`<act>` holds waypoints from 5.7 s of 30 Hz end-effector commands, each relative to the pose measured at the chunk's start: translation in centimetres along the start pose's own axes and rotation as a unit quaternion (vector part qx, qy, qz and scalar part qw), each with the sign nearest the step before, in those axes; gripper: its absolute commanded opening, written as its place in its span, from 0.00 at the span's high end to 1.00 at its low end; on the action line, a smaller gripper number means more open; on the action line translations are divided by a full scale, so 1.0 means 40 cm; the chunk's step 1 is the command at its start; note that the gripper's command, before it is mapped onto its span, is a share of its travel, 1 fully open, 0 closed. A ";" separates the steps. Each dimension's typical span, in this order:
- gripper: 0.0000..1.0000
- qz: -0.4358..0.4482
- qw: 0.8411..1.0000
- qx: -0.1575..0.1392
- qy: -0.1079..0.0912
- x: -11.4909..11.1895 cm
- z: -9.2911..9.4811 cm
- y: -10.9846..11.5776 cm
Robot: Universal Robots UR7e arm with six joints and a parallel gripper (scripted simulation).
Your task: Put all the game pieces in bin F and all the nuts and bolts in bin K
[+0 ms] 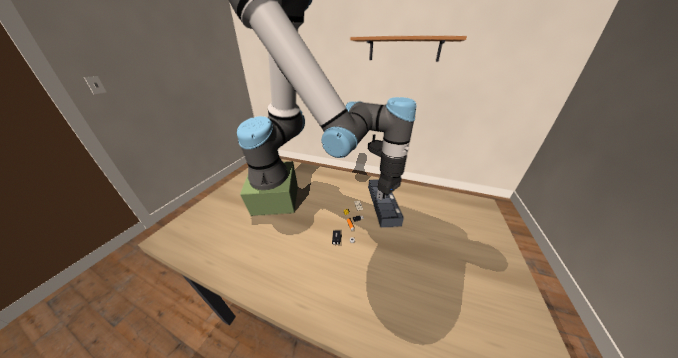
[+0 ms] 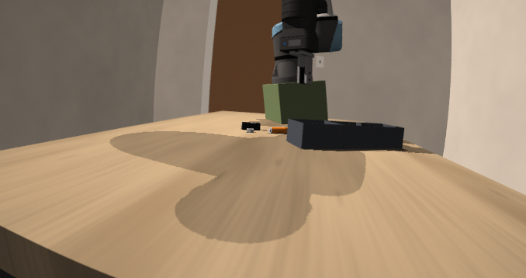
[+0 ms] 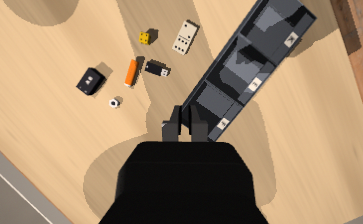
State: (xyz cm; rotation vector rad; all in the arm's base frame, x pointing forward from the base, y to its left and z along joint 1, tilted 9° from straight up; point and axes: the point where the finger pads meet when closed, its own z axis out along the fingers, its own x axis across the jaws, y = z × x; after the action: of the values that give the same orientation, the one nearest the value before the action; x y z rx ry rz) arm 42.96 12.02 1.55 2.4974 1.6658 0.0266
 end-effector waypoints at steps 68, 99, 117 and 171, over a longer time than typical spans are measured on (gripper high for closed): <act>0.69 0.850 0.527 -0.007 0.001 0.112 0.112 0.066; 0.69 0.889 0.458 -0.012 -0.001 0.110 0.225 0.067; 0.69 0.889 0.458 -0.012 -0.001 0.109 0.260 0.068; 0.69 0.889 0.458 -0.012 -0.001 0.110 0.210 0.067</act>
State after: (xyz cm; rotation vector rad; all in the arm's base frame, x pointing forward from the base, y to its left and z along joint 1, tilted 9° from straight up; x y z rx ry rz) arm 47.91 14.08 -7.31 2.6783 -1.4879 0.2189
